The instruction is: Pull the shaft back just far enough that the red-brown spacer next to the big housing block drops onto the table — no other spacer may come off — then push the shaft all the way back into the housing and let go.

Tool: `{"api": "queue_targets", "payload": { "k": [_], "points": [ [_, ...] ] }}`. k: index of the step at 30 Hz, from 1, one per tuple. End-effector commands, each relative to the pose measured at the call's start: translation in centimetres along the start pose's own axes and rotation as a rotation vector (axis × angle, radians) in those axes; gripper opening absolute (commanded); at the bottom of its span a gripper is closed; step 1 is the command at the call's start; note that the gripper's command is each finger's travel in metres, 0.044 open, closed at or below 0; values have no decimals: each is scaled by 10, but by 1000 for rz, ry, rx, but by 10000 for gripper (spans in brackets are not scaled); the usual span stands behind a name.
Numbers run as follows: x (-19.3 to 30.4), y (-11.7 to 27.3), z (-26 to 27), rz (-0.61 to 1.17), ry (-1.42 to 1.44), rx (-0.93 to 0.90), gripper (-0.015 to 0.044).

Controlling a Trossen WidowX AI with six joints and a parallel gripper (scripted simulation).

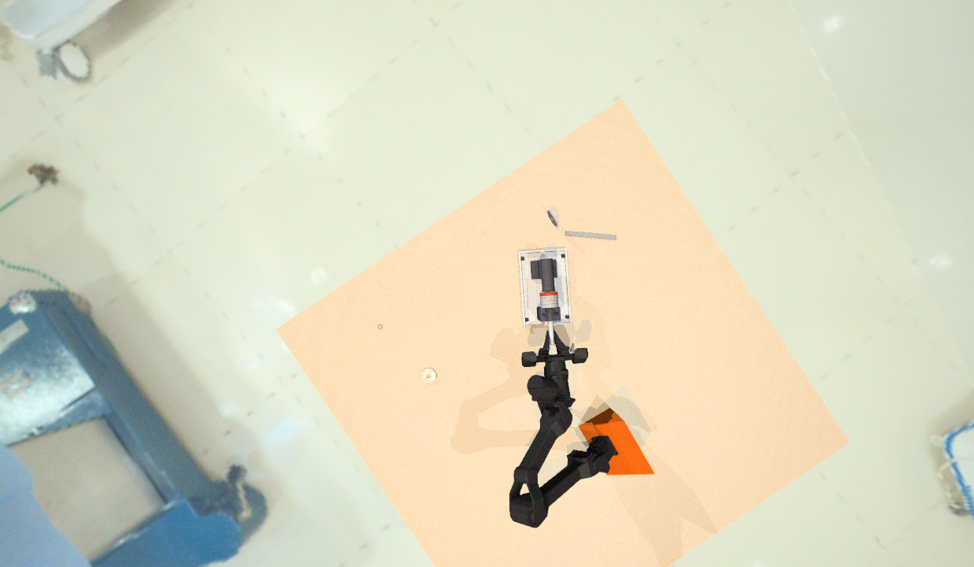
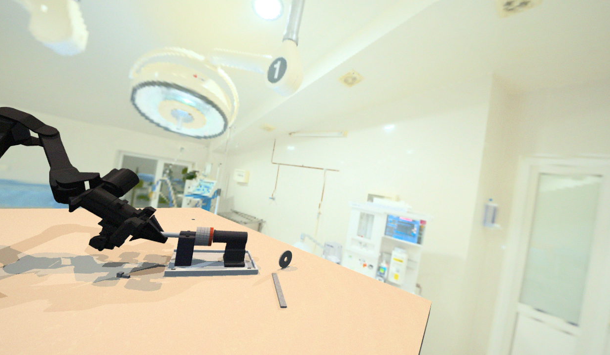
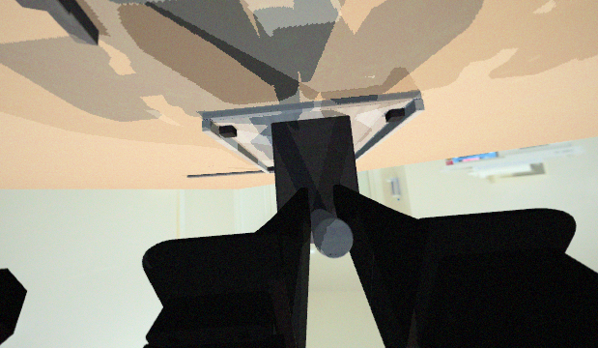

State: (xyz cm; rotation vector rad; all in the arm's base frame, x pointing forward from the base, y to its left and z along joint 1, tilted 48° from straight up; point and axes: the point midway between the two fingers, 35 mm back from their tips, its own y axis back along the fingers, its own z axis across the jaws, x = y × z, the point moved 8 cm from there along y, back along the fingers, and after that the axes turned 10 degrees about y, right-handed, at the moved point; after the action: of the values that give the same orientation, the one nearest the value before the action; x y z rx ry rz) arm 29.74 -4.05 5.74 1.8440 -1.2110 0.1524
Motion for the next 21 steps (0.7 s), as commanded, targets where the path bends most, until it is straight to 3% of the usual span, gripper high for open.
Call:
{"api": "queue_targets", "payload": {
  "k": [1,21],
  "points": [
    [0,0,0,-1,-3,2,0],
    [-1,2,0,-1,-3,2,0]
  ]
}}
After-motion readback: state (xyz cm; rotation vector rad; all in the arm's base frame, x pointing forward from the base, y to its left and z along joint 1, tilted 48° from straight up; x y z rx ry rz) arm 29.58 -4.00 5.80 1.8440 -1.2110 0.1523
